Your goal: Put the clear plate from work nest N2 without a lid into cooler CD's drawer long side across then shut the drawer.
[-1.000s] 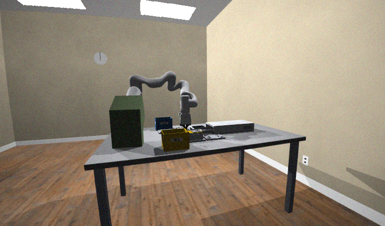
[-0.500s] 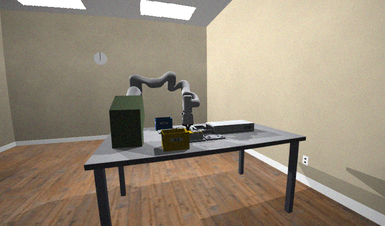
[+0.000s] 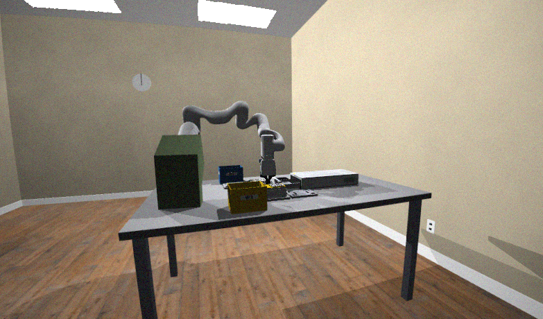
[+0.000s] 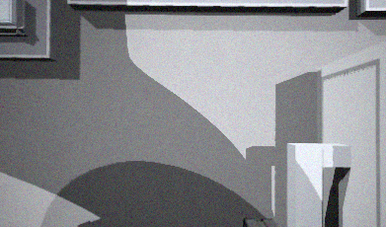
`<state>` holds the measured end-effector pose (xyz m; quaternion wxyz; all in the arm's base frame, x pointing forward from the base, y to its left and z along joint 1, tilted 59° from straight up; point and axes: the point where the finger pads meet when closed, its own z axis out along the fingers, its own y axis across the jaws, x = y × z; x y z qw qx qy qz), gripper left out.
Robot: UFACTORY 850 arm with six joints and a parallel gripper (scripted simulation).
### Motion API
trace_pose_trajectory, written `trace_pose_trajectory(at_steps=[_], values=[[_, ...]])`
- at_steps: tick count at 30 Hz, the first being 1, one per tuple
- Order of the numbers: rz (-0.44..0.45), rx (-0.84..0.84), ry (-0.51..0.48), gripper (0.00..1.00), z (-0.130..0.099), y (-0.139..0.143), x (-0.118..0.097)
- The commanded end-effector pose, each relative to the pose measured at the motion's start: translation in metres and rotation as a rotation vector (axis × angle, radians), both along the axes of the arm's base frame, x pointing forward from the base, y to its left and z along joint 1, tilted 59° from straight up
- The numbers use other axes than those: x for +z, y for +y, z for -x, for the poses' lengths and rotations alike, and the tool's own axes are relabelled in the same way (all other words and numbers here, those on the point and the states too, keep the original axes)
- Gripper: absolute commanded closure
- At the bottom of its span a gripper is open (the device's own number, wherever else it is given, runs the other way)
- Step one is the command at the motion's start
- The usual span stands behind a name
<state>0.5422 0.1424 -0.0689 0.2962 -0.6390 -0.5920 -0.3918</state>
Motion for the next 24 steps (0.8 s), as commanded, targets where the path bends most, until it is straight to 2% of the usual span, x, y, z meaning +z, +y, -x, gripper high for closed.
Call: trace_pose_trajectory(at_steps=[1, 24], values=[[0.0, -0.001, 0.0, 1.0, -0.003, -0.001, 0.0], [0.0, -0.001, 0.0, 1.0, -0.035, -0.005, 0.003]])
